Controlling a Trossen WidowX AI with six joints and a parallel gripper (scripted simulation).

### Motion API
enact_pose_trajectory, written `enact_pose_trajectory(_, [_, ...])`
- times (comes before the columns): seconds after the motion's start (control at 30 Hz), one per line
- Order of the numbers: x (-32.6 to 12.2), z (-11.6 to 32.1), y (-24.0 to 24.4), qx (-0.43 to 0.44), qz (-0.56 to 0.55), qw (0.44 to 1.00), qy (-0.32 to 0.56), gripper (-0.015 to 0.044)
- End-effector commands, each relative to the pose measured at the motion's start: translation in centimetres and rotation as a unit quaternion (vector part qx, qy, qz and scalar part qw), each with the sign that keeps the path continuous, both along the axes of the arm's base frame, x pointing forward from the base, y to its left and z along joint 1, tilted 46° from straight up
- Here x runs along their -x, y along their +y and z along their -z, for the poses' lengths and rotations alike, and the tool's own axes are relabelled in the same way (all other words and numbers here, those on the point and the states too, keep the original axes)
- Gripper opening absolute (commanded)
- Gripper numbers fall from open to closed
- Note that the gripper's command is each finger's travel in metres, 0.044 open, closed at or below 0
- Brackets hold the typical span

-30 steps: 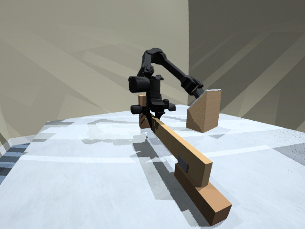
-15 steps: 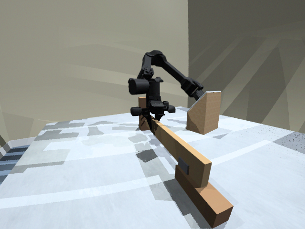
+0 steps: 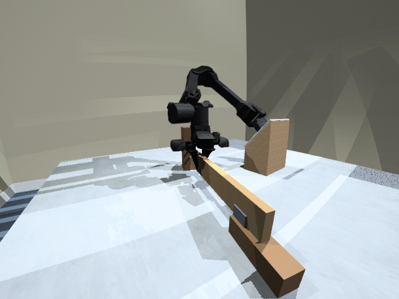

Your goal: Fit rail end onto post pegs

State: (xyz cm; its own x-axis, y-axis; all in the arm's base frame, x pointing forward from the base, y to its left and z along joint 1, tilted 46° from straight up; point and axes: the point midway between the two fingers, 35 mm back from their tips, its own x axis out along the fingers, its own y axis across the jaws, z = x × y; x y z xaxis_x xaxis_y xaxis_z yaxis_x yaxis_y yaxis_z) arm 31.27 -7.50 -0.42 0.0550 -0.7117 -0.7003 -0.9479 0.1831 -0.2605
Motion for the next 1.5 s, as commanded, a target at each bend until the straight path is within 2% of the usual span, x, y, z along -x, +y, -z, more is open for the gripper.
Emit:
enact_pose_trajectory(0.0, [-0.01, -0.28, -0.09, 0.001, -0.002, 1.0, -0.001, 0.0])
enact_pose_trajectory(1.47, [0.43, -1.16, -1.05, 0.002, -0.002, 1.0, -0.001, 0.0])
